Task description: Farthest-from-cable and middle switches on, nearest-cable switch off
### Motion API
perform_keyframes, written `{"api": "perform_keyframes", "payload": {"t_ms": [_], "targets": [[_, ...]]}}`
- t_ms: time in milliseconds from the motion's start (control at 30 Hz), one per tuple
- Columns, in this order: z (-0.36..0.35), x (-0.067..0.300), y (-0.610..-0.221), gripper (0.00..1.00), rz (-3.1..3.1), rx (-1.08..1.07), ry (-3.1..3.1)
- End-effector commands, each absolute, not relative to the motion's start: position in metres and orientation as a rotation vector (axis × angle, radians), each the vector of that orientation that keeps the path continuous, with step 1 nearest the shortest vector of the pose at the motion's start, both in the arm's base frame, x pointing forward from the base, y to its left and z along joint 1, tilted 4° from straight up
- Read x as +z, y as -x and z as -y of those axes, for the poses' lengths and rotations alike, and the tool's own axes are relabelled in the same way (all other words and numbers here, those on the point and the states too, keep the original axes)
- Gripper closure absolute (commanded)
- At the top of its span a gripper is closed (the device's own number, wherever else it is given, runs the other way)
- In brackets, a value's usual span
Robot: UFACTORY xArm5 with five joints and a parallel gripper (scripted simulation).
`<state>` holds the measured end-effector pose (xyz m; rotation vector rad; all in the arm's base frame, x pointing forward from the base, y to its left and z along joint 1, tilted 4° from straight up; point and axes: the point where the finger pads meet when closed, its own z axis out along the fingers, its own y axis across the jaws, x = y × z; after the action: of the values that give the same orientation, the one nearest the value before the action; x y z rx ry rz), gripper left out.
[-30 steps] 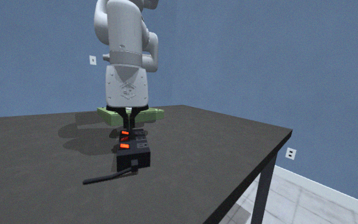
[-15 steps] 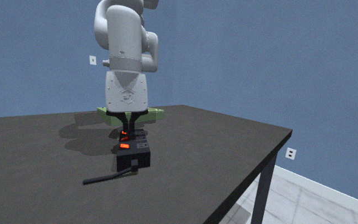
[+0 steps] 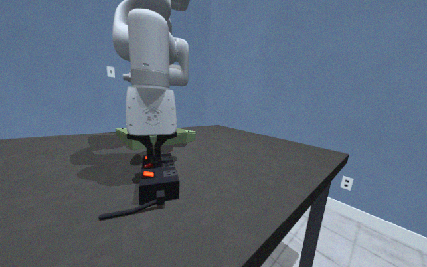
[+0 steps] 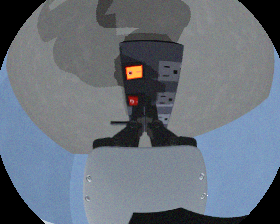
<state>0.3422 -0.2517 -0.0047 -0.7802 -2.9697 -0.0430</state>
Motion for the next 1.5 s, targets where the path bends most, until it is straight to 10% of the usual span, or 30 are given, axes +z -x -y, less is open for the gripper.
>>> {"api": "perform_keyframes", "payload": {"t_ms": [0,1467], "targets": [[0.2525,-0.0036,-0.3434,1.0,2.973,-0.041,0.781],[0.2543,-0.0025,-0.3429,1.0,2.981,-0.041,0.76]]}}
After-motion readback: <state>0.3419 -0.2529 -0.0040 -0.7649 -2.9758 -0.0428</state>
